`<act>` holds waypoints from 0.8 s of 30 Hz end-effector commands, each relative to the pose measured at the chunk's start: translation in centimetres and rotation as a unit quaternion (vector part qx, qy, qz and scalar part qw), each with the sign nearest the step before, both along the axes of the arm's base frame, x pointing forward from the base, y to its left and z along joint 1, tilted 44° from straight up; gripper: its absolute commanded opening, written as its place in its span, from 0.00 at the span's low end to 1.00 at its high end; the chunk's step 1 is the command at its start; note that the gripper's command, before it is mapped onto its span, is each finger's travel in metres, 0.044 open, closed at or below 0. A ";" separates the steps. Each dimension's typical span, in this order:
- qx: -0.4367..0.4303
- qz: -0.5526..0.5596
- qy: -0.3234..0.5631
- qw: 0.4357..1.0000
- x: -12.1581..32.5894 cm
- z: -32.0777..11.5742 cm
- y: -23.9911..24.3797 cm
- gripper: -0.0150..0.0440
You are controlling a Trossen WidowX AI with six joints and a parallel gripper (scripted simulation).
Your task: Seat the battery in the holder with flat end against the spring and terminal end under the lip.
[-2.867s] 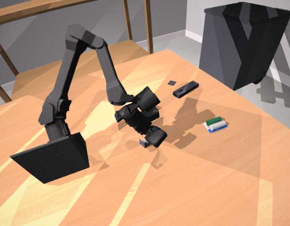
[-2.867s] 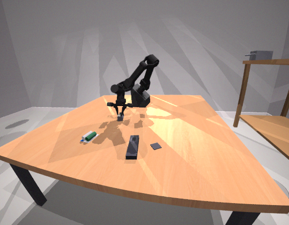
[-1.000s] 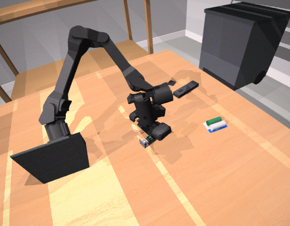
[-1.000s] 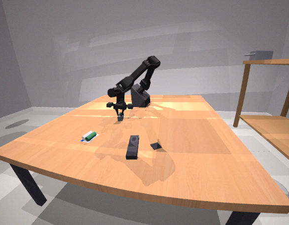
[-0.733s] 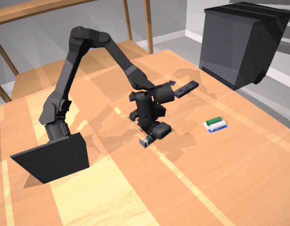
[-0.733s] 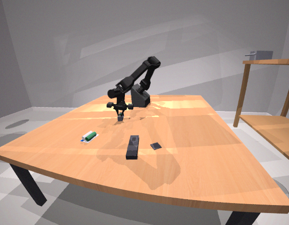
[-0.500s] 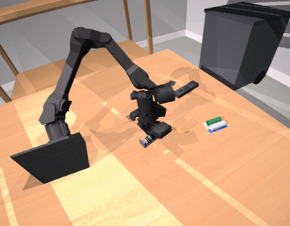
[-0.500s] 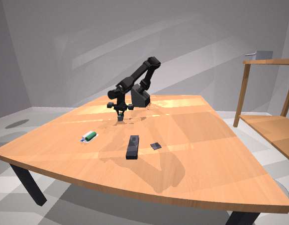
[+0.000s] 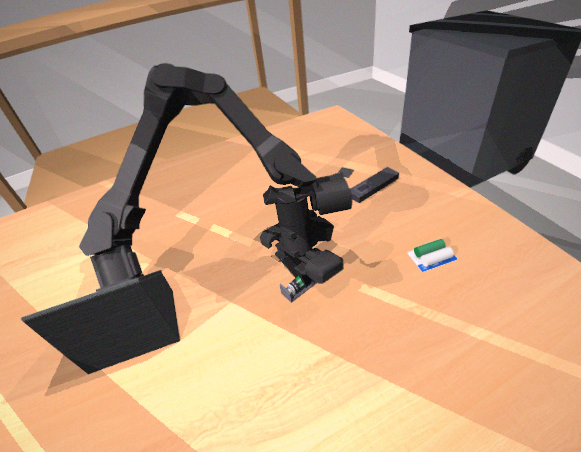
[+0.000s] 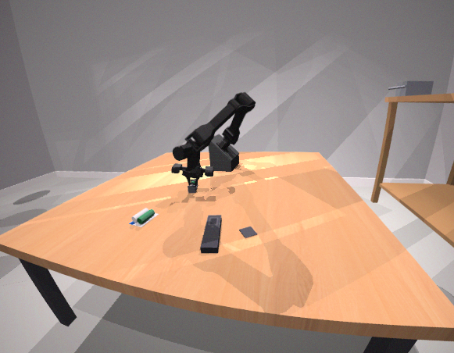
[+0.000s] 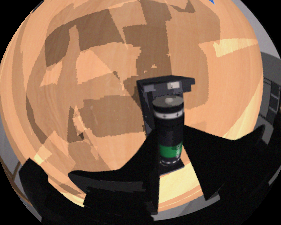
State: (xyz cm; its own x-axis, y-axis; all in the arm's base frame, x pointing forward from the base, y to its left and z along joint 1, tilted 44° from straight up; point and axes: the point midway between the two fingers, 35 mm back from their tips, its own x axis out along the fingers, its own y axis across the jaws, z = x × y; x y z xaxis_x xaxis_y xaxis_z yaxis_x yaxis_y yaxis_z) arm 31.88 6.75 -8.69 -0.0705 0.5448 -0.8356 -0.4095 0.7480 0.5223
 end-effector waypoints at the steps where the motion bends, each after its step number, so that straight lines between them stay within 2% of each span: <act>1: -0.005 0.005 0.010 1.000 -0.5 -0.3 0.2 0.39; 24: -0.001 0.000 0.002 1.000 0.7 0.1 0.6 0.39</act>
State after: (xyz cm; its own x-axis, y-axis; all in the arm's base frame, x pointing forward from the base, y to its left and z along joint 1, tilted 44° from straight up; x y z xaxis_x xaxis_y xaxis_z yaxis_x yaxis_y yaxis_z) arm 32.37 7.11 -8.63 -0.0723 0.5421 -0.8372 -0.4111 0.7485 0.5203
